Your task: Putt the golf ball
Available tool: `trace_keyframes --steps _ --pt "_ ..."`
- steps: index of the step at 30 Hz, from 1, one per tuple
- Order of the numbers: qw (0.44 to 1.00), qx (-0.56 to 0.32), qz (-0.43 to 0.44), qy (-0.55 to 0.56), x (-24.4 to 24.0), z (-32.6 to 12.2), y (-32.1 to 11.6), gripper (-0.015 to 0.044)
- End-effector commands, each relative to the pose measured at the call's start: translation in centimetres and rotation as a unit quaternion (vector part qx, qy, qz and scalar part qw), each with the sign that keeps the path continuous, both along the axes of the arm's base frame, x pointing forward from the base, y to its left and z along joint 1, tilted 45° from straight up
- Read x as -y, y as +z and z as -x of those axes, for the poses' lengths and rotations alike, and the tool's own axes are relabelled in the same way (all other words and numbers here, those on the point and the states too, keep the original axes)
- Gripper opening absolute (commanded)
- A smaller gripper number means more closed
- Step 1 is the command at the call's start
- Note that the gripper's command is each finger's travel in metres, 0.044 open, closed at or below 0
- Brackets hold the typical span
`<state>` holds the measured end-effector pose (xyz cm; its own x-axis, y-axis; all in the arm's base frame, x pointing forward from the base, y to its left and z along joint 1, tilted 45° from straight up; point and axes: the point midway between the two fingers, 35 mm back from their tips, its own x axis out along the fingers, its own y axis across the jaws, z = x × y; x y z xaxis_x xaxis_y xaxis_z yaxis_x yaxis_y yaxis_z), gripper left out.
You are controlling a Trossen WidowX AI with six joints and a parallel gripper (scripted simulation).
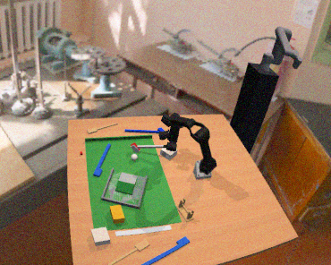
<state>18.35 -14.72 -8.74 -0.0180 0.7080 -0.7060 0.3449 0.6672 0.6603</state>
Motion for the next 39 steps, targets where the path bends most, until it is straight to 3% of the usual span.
trace_keyframes --steps 1,6,16,33,39 --pt "1.000 0.002 0.004 0.002 0.4 0.0 -0.2 0.0000" --pt "1.000 0.000 0.002 0.000 -0.5 -0.5 0.6 0.0000" --pt "1.000 0.003 0.000 0.002 -9.0 -4.8 8.8 0.0000" --pt "1.000 0.002 0.001 0.002 -4.8 -4.9 13.0 0.0000" --pt "1.000 0.000 -0.001 -0.001 -5.3 -4.9 12.6 0.0000"
